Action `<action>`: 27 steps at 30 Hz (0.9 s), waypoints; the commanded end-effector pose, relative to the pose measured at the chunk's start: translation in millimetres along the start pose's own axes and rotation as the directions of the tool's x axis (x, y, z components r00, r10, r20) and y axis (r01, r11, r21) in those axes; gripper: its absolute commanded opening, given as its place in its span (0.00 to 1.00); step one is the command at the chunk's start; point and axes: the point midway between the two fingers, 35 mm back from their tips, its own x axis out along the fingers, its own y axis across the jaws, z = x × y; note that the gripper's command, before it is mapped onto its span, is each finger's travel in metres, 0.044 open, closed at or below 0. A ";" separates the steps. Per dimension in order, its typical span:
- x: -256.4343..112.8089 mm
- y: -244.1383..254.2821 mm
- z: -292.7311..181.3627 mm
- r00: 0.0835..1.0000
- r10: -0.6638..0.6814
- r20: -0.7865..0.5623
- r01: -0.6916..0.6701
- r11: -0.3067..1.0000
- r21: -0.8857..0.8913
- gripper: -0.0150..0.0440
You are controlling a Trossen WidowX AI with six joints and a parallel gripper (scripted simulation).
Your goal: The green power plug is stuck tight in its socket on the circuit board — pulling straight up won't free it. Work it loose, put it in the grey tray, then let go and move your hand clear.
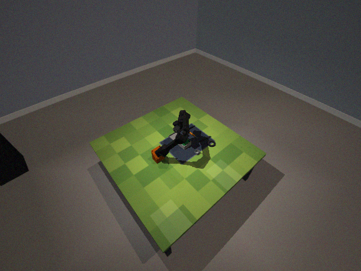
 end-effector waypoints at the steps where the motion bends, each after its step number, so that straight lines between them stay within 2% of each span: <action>1: -3.3 -5.7 -0.5 1.000 -0.006 -0.007 0.006 1.000 0.002 0.98; 5: -3.0 -17.3 -3.0 0.999 -0.027 -0.024 0.027 0.999 0.030 0.98; 10: -4.0 11.8 2.8 0.999 0.031 0.022 -0.030 0.998 -0.049 0.98; 14: -4.1 14.2 3.4 0.999 0.036 0.026 -0.034 0.998 -0.056 0.98; 20: 23.8 15.3 3.9 0.999 0.036 0.026 -0.035 0.998 -0.056 0.98; 27: 25.6 14.6 -11.4 0.999 0.036 0.025 -0.034 0.998 -0.055 0.98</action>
